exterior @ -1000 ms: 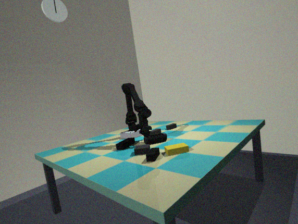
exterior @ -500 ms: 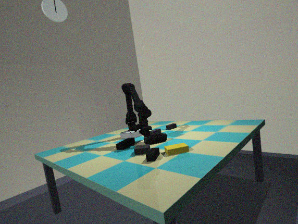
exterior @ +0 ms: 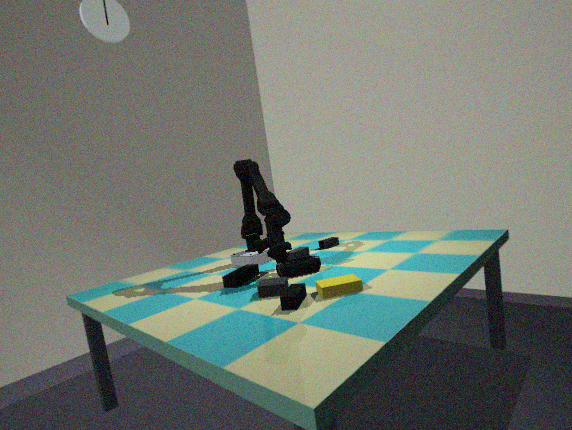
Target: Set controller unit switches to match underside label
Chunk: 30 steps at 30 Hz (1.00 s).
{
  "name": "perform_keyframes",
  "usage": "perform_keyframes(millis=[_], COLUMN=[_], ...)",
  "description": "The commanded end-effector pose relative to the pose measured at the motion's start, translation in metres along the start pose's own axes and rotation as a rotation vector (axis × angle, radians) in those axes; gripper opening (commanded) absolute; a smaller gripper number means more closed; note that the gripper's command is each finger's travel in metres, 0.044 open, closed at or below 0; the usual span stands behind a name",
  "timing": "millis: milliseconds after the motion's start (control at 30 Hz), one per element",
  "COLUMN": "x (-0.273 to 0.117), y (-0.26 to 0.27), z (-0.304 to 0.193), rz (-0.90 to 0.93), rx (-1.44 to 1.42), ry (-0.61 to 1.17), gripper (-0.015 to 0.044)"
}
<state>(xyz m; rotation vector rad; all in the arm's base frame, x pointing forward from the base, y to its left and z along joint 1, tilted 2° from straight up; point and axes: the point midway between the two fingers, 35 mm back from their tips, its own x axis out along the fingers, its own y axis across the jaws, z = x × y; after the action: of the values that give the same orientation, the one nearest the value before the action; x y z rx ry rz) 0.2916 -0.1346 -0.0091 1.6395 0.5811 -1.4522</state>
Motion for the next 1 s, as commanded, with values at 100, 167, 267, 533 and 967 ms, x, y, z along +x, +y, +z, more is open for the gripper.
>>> perform_keyframes(millis=[100, 167, 267, 533, 967], x=[0.000, 0.000, 0.000, 0.000, -0.059], y=[0.012, 0.012, 0.012, 0.012, -0.001], z=[0.000, 0.000, 0.000, 0.000, -0.002], rz=[0.031, 0.031, 0.031, 0.031, 0.029], rx=[0.005, 0.005, 0.005, 0.005, 0.006], ry=[0.001, 0.001, 0.001, 0.001, 0.002], gripper=[0.0000, 0.0000, 0.0000, 0.0000, 0.0000])
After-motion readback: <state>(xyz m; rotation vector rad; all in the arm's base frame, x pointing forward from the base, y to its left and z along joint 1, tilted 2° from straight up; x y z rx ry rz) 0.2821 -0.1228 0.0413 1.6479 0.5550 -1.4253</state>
